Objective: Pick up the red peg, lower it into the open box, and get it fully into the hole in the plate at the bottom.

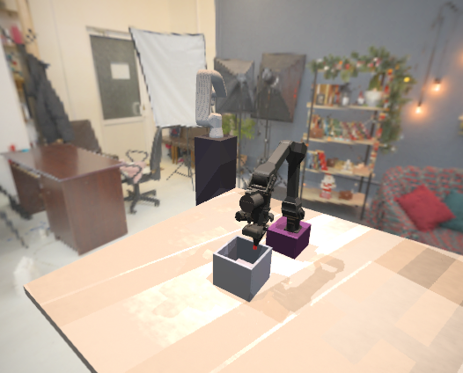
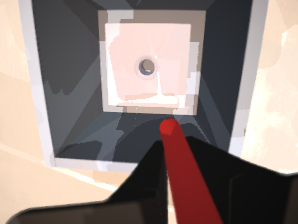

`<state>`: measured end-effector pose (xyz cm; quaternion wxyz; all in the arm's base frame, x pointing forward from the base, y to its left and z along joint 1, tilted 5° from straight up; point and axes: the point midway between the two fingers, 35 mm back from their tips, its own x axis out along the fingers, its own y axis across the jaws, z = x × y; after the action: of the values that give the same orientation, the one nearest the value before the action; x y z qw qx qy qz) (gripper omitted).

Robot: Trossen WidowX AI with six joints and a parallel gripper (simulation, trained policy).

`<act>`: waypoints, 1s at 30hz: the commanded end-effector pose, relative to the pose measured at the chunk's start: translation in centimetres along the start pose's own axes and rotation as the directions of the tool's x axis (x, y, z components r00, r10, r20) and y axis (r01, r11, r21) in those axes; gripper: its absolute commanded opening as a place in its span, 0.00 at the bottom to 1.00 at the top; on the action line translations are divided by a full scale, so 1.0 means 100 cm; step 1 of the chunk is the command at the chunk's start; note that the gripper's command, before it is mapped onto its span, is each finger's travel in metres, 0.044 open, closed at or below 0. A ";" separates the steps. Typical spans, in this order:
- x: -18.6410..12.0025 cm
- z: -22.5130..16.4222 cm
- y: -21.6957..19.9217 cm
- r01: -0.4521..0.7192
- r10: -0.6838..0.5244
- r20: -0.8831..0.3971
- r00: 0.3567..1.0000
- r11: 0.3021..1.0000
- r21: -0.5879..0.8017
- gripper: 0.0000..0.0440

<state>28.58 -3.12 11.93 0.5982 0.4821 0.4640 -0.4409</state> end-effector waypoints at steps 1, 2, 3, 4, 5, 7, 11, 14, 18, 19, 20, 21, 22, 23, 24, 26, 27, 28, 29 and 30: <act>0.008 0.007 0.000 0.014 -0.014 -0.005 1.000 1.000 -0.003 0.00; 0.010 0.008 0.000 0.016 -0.016 -0.005 1.000 1.000 -0.003 0.00; 0.012 0.010 0.000 0.019 -0.019 -0.006 1.000 1.000 -0.003 0.00; 0.015 0.011 0.000 0.021 -0.021 -0.007 1.000 1.000 -0.003 0.00; 0.017 0.012 0.000 0.023 -0.023 -0.008 1.000 1.000 -0.003 0.00; 0.022 0.014 0.001 0.025 -0.025 -0.010 1.000 1.000 -0.002 0.00; 0.031 0.018 0.002 0.027 -0.027 -0.015 1.000 1.000 -0.001 0.00; 0.037 0.020 0.003 0.028 -0.028 -0.019 0.999 1.000 0.000 0.00; 0.044 0.023 0.005 0.026 -0.026 -0.023 0.999 1.000 -0.003 0.00; 0.046 0.025 0.006 0.025 -0.025 -0.024 0.999 1.000 -0.004 0.00; 0.047 0.026 0.007 0.023 -0.023 -0.024 0.999 1.000 -0.005 0.00; 0.049 0.027 0.007 0.022 -0.022 -0.024 0.999 1.000 -0.007 0.00; 0.051 0.028 0.008 0.021 -0.021 -0.025 0.999 1.000 -0.008 0.00; 0.053 0.029 0.008 0.021 -0.021 -0.026 0.999 1.000 -0.010 0.00; 0.055 0.030 0.008 0.021 -0.021 -0.027 0.999 1.000 -0.011 0.00; 0.059 0.031 0.009 0.021 -0.022 -0.029 0.999 1.000 -0.015 0.01; 0.061 0.032 0.009 0.022 -0.022 -0.031 0.999 1.000 -0.017 0.01; 0.063 0.033 0.009 0.023 -0.023 -0.032 0.999 1.000 -0.020 0.01; 0.066 0.033 0.009 0.024 -0.024 -0.034 0.999 0.999 -0.023 0.01; 0.068 0.033 0.009 0.025 -0.026 -0.036 0.999 0.999 -0.026 0.00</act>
<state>30.95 -6.62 6.57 0.5909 0.4784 0.4802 -0.4376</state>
